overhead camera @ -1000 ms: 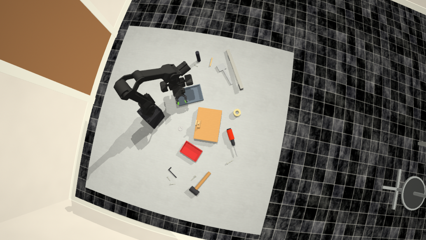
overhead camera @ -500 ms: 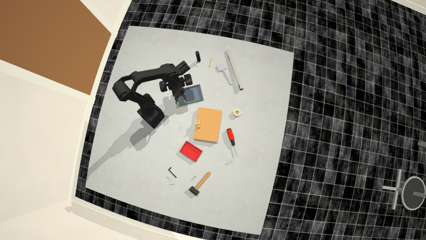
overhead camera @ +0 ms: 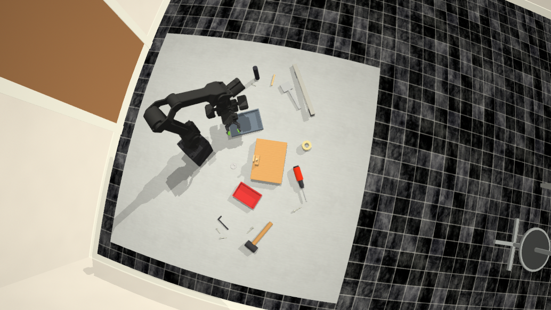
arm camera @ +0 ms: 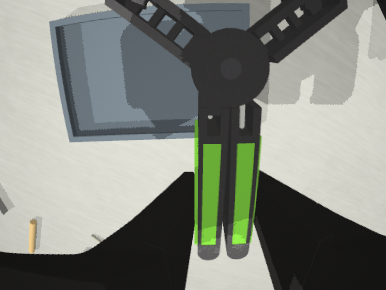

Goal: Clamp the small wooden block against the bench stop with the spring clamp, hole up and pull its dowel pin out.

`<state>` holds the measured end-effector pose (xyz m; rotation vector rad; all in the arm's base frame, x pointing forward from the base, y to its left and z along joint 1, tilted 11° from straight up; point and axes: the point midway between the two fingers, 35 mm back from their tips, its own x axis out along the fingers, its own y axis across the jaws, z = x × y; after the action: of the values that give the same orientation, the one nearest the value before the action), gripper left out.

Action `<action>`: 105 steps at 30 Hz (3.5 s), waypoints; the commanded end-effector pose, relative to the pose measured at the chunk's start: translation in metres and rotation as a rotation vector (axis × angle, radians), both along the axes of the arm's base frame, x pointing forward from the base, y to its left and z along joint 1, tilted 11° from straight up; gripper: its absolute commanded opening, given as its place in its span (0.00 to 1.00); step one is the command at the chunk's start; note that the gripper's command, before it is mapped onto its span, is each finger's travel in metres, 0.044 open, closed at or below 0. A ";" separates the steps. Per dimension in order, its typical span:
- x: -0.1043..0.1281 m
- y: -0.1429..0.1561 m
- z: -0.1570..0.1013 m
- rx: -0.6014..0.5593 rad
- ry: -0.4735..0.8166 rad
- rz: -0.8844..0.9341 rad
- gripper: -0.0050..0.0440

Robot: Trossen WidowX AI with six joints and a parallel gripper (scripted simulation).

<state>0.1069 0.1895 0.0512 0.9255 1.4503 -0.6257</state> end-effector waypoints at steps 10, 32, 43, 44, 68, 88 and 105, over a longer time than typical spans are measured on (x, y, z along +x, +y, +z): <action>-0.001 -0.003 0.009 0.006 -0.004 0.004 0.10; -0.001 -0.003 0.009 0.014 0.017 -0.109 0.10; -0.001 -0.003 0.008 0.018 0.028 -0.168 0.10; -0.001 -0.003 0.008 0.018 0.030 -0.175 0.10; 0.011 0.000 0.010 0.020 0.039 -0.223 0.10; 0.028 0.003 0.011 0.019 0.043 -0.241 0.10; 0.042 0.004 0.013 0.019 0.046 -0.258 0.10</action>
<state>0.1450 0.1921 0.0637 1.1296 1.3882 -0.8273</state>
